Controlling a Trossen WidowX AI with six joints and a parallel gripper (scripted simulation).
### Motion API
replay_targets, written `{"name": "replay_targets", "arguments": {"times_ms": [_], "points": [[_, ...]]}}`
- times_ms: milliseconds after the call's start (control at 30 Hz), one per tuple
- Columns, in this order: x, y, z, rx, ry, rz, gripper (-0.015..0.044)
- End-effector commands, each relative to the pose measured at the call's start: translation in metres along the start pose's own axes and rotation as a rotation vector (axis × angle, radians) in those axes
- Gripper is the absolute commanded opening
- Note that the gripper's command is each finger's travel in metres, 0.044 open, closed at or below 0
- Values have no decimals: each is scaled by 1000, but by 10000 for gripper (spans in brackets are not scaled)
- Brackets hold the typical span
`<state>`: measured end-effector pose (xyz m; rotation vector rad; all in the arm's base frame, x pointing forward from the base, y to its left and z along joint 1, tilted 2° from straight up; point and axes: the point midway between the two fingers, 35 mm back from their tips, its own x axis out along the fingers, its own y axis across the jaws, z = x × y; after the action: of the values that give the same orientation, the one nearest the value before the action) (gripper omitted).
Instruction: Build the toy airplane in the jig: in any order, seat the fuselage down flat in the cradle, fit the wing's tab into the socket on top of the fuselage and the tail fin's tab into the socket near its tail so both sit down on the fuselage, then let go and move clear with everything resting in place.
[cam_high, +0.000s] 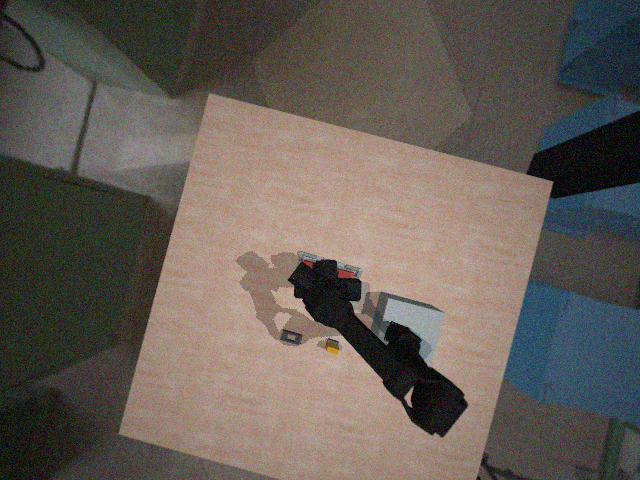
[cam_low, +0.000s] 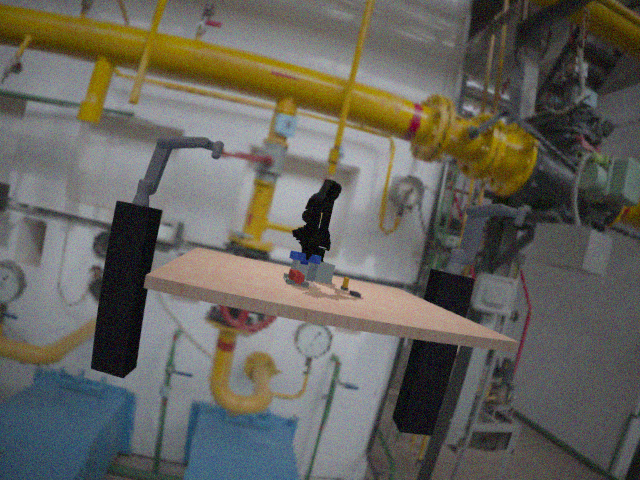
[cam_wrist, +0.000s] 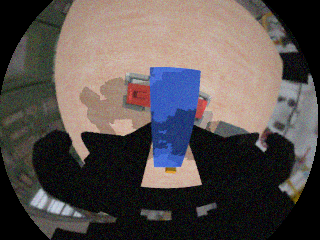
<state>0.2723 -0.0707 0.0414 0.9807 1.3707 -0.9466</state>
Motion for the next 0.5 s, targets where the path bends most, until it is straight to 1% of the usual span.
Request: {"name": "replay_targets", "arguments": {"times_ms": [0, 267, 467], "points": [[1, -10, 8, 82, -8, 3, 0], [5, -27, 18, 201, -8, 2, 0], [5, -27, 18, 201, -8, 2, 157]]}}
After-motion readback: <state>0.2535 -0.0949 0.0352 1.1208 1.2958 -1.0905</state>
